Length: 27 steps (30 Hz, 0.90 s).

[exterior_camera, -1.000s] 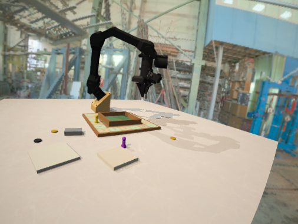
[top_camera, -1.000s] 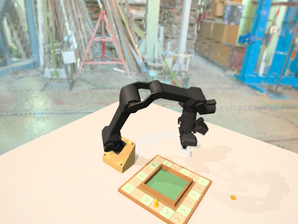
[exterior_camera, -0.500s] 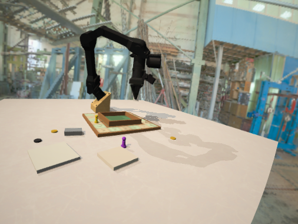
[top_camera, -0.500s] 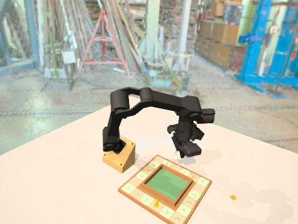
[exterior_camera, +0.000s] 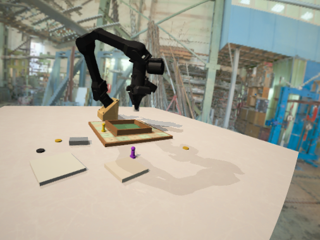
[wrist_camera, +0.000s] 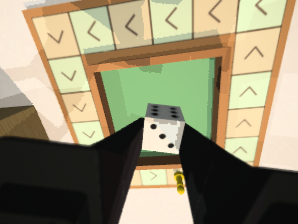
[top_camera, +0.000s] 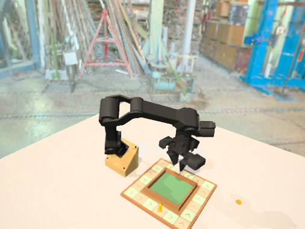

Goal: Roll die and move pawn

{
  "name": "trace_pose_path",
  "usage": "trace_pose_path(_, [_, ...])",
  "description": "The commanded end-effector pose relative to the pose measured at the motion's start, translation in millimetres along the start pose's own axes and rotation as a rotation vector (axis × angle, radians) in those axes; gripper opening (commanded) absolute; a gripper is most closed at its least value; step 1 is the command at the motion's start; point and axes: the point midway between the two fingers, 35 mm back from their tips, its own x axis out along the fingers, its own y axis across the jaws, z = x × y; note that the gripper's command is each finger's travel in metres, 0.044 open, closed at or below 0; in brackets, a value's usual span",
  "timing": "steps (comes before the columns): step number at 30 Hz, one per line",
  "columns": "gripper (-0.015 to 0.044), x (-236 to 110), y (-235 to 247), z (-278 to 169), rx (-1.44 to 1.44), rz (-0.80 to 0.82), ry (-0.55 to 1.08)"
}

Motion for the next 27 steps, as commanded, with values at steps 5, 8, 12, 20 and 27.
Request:
trace_pose_path(5, [0.0,8.2,-2.7,-25.9,-0.195,-0.002,0.012])
trace_pose_path(8, [0.0,9.8,-2.9,-30.9,-0.234,-0.001,0.015])
trace_pose_path(12, [0.0,11.0,-2.1,-31.0,-0.233,0.011,-0.003])
trace_pose_path(20, [0.0,19.9,5.3,-30.1,-0.232,0.123,-0.238])
trace_pose_path(27, [0.0,24.1,8.8,-29.2,-0.23,0.165,-0.463])
